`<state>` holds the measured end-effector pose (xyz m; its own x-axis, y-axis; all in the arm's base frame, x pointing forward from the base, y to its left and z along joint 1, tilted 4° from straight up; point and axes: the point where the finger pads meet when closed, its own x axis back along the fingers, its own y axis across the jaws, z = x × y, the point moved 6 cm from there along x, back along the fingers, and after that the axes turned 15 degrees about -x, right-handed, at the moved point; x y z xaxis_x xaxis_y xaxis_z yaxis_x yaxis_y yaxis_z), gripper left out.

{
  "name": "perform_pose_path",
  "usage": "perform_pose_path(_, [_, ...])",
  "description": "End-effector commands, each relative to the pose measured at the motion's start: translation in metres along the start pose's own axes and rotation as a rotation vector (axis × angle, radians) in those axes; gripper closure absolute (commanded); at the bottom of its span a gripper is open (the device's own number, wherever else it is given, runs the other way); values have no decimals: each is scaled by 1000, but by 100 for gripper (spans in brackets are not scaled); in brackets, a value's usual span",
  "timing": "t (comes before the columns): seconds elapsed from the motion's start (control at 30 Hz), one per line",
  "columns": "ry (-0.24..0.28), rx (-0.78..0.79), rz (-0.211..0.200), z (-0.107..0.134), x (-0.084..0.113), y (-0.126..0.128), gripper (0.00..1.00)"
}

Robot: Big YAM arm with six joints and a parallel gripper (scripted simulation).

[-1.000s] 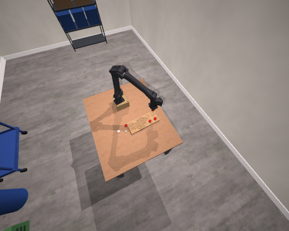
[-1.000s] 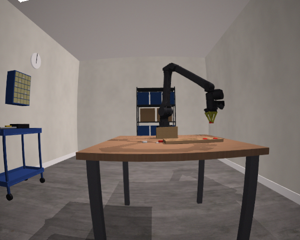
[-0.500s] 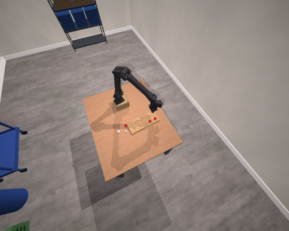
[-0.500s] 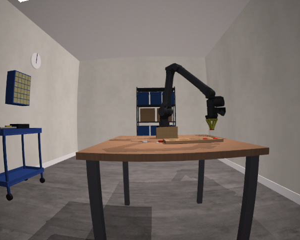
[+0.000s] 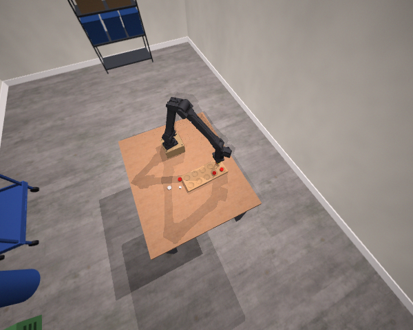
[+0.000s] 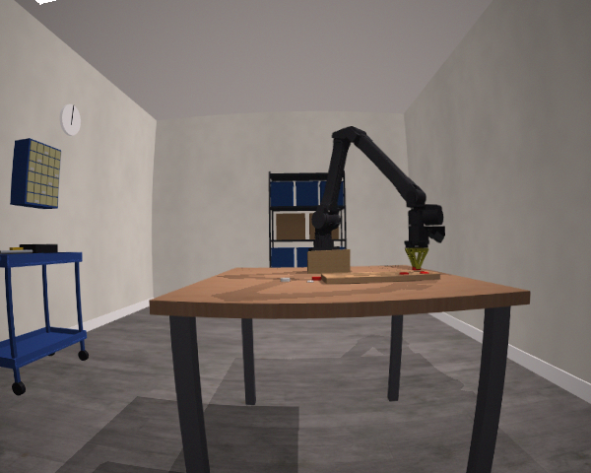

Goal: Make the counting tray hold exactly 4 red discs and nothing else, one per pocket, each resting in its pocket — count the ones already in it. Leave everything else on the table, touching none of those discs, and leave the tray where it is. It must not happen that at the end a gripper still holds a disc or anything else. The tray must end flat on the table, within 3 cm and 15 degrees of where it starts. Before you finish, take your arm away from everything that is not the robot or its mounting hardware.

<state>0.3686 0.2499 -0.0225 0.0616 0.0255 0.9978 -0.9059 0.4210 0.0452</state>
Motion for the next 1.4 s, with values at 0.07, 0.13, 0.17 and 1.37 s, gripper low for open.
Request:
perform_pose_path(0.07, [-27, -12, 15, -12, -6, -7, 100])
perform_pose_path(0.13, [-26, -11, 15, -12, -9, -6, 100])
perform_pose_path(0.17, [-25, -11, 14, -12, -9, -6, 100])
perform_pose_path(1.37, [-10, -11, 5, -5, -21, -2, 100])
